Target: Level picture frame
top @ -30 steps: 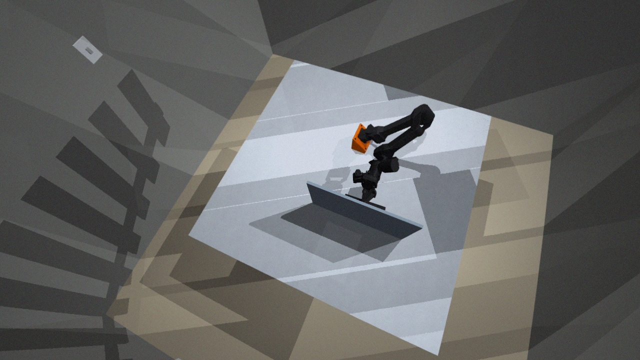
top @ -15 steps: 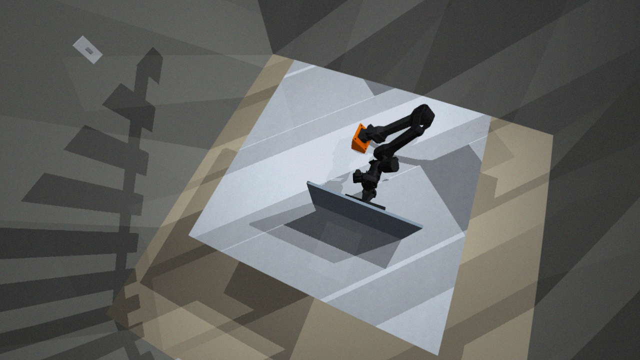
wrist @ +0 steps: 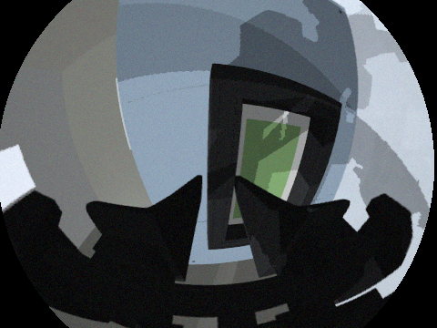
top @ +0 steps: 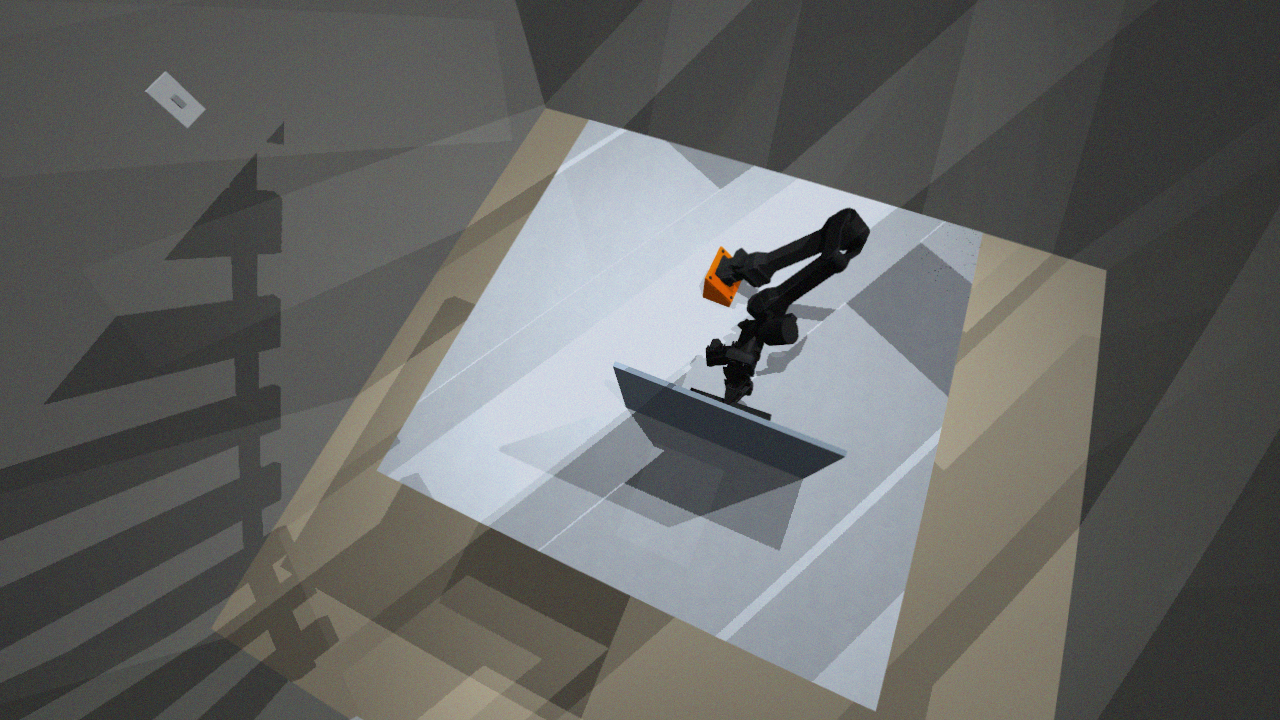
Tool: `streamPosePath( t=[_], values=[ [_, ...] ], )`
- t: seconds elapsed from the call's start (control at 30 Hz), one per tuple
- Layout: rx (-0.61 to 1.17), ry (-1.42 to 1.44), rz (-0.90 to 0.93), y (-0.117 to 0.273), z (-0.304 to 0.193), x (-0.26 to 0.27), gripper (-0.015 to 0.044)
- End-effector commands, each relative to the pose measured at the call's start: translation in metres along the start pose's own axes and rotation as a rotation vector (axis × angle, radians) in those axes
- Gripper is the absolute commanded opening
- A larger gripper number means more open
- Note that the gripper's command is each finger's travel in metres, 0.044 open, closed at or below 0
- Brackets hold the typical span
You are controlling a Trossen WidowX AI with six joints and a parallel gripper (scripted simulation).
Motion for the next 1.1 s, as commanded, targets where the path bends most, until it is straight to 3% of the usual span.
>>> streamPosePath(
  t=[0.0,0.13,0.2,1.07],
  values=[
    [0.0,0.005,0.002,-0.0002,-0.0003,0.0003,0.007],
    [0.0,0.005,0.002,-0.0002,-0.0003,0.0003,0.0043],
    [0.0,0.005,0.002,-0.0002,-0.0003,0.0003,0.0],
    [0.0,0.005,0.002,0.0,-0.0007,0.0058,0.0]
  ],
)
Point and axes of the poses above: the point midway between the two fingers, 35 mm back from their tips, its own y axis back along the fingers, its own x axis across the jaws, z = x × y, the point moved 10 cm from there along y, back along the fingers, and after that the axes turned 5 degrees about -y, right-handed, at the moved point
